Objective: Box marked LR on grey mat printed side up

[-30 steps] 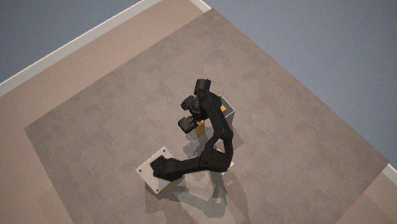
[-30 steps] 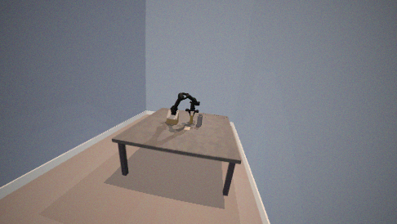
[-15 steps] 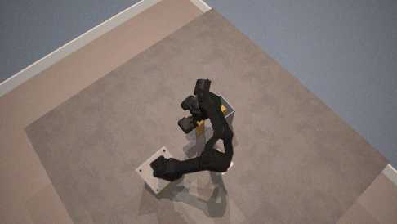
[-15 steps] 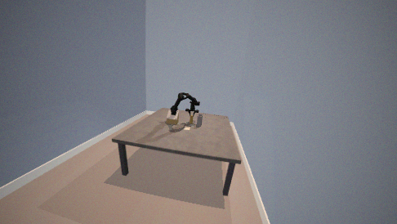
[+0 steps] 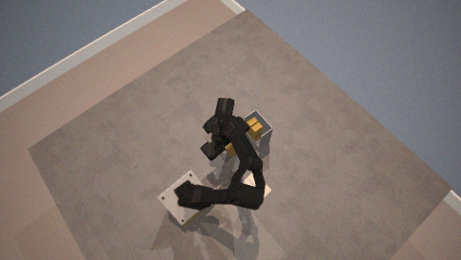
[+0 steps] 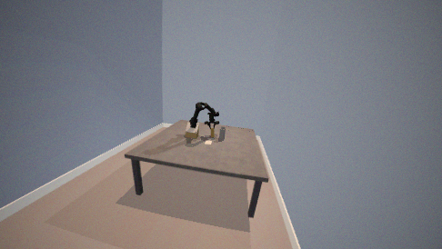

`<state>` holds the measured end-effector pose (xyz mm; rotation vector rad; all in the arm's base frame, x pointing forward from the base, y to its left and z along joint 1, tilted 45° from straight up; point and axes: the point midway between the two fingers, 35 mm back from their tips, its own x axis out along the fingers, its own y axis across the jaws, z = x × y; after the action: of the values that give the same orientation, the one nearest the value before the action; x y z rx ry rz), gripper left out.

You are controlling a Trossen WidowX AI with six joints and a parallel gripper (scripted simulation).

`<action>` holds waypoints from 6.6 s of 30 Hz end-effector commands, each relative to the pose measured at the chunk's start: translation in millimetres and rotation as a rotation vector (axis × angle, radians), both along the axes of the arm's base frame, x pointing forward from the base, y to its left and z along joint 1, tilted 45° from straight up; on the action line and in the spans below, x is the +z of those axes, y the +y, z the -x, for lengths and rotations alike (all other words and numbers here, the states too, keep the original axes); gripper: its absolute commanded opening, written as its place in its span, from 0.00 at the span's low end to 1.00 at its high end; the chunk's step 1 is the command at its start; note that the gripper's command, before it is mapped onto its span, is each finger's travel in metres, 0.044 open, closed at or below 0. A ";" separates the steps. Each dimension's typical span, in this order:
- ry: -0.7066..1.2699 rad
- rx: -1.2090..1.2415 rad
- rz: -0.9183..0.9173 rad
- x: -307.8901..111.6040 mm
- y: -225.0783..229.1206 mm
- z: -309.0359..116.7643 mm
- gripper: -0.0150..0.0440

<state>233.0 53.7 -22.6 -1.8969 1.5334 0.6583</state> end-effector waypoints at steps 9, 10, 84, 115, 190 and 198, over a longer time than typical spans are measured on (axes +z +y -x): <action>-0.036 0.031 0.005 3.1 1.7 6.9 0.51; -0.036 0.031 0.004 4.2 2.9 6.9 0.51; -0.067 0.002 -0.006 64.9 2.9 -72.4 0.51; -0.065 -0.002 -0.006 59.2 -5.4 -109.5 0.51; 0.017 -0.079 -0.004 83.8 15.3 -127.2 0.66; -0.003 -0.085 -0.009 82.3 16.2 -127.7 0.57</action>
<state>360.3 69.2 61.1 -1.8194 1.6059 0.6399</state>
